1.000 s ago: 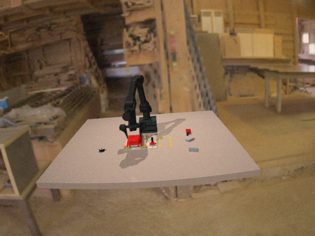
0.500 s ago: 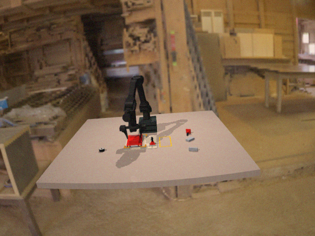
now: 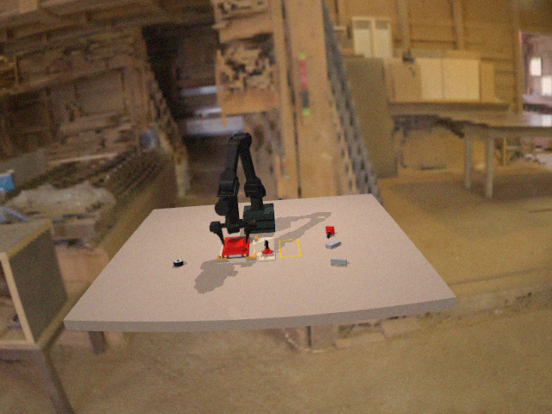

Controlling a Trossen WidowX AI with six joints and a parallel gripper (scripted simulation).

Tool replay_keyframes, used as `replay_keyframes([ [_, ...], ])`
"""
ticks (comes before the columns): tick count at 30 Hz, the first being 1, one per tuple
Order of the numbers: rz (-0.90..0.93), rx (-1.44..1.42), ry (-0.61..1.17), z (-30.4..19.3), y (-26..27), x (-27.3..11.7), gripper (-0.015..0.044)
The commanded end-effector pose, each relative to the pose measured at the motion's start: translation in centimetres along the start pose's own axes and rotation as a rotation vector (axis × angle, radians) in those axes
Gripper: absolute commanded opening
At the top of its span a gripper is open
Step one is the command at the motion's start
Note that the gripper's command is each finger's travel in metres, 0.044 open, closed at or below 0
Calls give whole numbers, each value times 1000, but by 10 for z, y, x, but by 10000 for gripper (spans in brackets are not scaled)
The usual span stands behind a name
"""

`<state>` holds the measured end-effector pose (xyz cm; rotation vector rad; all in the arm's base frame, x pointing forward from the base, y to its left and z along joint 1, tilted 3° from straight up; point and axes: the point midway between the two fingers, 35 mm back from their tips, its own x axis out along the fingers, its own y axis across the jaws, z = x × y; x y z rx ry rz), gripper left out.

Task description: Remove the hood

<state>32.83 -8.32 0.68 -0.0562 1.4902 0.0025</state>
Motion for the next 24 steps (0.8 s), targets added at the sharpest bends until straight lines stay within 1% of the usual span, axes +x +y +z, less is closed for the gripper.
replay_keyframes([
  [1,-2,-2,4,-1,0,3,440],
  [8,-2,-2,4,-1,0,6,440],
  [12,0,0,0,0,0,4,335],
  [21,0,0,0,0,0,4,275],
  [24,0,0,0,0,0,3,196],
])
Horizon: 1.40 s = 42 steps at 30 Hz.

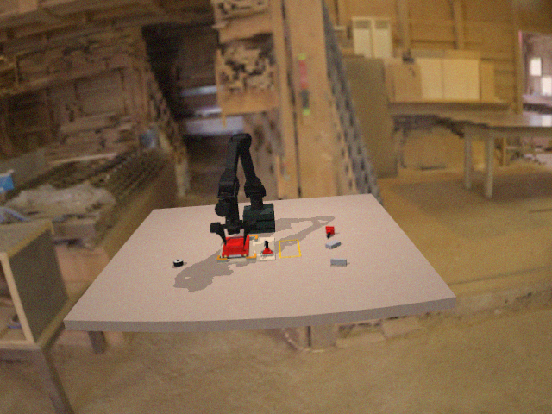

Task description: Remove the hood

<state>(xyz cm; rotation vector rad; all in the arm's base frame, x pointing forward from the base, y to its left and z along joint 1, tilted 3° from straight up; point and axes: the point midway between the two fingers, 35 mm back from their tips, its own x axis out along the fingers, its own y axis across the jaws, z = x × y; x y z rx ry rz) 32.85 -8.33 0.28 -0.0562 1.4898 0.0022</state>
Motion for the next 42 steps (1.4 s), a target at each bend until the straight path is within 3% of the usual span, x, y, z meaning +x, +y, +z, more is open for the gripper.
replay_keyframes([
  [1,0,0,0,0,0,-1,170],
  [8,0,0,0,0,0,-5,0],
  [42,0,0,0,1,0,-32,0],
])
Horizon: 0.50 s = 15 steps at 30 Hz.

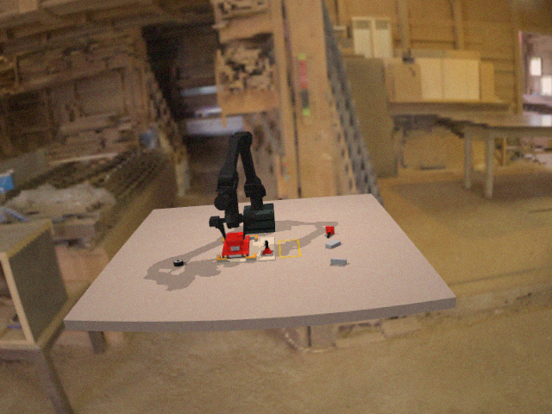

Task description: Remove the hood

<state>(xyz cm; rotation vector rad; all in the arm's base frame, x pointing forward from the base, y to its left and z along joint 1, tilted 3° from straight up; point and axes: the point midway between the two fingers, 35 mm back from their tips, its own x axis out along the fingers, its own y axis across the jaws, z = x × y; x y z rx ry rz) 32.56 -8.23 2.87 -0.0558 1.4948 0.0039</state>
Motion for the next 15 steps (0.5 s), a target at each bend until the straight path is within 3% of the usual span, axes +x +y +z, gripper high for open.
replay_keyframes([
  [1,-1,1,-5,2,0,-10,0],
  [8,-1,1,-5,1,0,-46,0],
  [15,-7,4,3,2,11,-38,0],
])
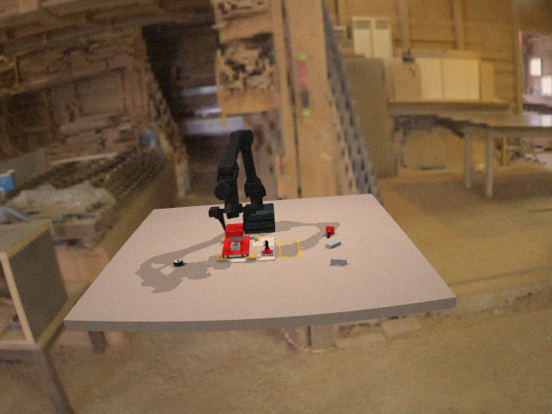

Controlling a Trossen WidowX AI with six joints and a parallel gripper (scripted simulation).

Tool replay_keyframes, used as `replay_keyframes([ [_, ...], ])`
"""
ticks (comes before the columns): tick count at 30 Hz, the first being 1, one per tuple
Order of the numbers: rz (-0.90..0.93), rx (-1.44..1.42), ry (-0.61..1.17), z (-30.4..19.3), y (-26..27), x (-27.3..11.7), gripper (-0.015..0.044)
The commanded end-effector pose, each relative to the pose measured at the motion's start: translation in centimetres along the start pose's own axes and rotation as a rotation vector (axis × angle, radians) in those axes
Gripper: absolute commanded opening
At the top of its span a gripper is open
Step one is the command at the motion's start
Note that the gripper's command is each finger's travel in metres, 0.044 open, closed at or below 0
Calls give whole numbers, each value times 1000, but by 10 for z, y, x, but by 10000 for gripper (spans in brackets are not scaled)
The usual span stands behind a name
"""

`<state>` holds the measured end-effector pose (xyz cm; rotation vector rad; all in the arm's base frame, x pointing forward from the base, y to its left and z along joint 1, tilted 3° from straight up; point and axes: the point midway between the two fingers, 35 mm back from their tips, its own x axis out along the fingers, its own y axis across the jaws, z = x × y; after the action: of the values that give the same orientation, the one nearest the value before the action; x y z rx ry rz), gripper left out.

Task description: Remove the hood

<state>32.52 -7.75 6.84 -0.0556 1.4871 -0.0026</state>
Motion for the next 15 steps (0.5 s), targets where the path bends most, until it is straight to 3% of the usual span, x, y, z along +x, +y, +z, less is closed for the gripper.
replay_keyframes([
  [1,-3,1,12,0,12,2,0],
  [15,2,-35,19,6,73,2,0],
])
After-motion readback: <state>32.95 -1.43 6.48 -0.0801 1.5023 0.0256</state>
